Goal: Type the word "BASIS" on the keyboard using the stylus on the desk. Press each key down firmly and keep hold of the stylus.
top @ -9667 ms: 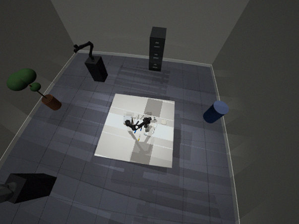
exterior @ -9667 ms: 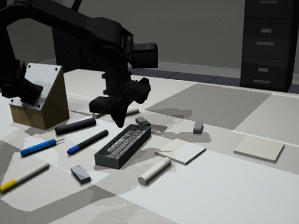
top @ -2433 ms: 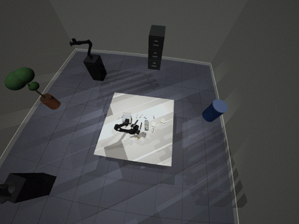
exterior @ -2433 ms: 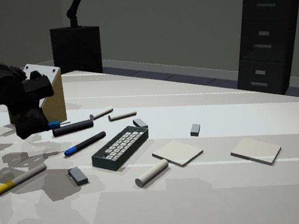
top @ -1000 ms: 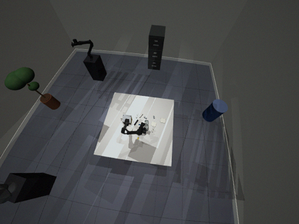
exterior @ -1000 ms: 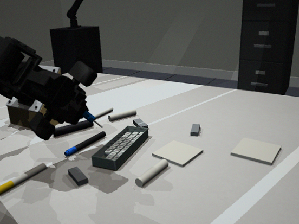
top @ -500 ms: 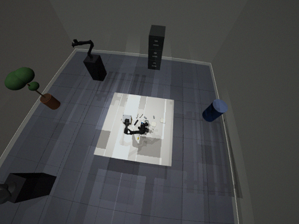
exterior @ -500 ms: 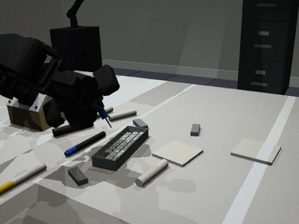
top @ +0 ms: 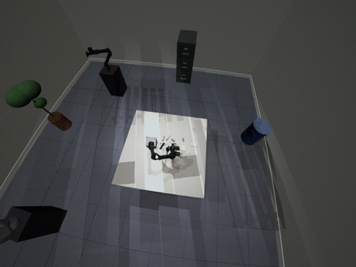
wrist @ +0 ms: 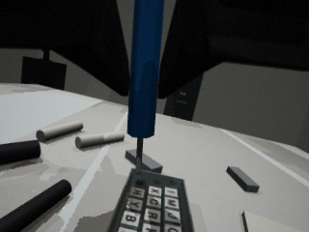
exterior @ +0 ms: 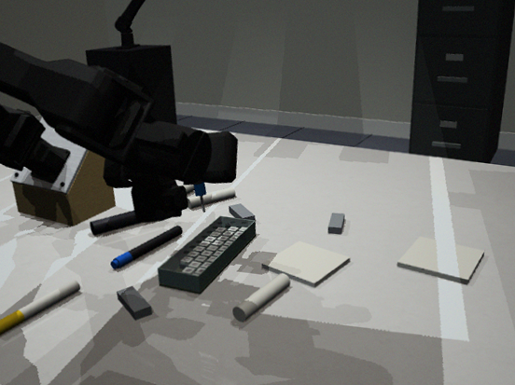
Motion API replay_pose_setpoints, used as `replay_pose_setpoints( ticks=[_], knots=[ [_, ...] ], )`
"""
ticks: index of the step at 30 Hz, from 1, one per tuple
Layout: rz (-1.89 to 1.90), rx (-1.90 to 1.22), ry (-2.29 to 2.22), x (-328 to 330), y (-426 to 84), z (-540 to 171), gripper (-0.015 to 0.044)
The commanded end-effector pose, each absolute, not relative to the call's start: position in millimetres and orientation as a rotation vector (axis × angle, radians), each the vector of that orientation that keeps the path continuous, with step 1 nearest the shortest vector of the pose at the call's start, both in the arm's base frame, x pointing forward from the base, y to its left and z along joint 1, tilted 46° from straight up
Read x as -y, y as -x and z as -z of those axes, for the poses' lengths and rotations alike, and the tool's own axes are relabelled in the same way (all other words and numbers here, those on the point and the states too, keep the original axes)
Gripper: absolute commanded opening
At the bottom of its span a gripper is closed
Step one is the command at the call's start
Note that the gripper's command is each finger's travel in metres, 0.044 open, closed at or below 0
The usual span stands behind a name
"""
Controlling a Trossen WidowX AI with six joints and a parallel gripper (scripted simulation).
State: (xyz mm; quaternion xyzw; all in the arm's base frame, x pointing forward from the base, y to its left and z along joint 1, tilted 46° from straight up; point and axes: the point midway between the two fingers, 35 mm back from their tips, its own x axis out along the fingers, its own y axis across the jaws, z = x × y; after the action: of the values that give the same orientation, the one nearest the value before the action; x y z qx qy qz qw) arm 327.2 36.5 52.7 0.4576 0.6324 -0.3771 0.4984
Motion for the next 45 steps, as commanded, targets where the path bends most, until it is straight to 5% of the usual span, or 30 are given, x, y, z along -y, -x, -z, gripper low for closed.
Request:
replay_pose_setpoints(
  ticks=[1,22,25,45],
  knots=[
    [1.014,-1.518,-1.206,-44.7,-333.7,-48.8,0.0],
    [1.034,-1.515,-1.221,-20.7,-335.2,-24.3,0.0],
    [1.034,-1.514,-1.22,-19.8,-337.7,-22.6,0.0079],
    [1.035,-1.514,-1.22,-18.7,-338.3,-23.1,0.0081]
  ],
)
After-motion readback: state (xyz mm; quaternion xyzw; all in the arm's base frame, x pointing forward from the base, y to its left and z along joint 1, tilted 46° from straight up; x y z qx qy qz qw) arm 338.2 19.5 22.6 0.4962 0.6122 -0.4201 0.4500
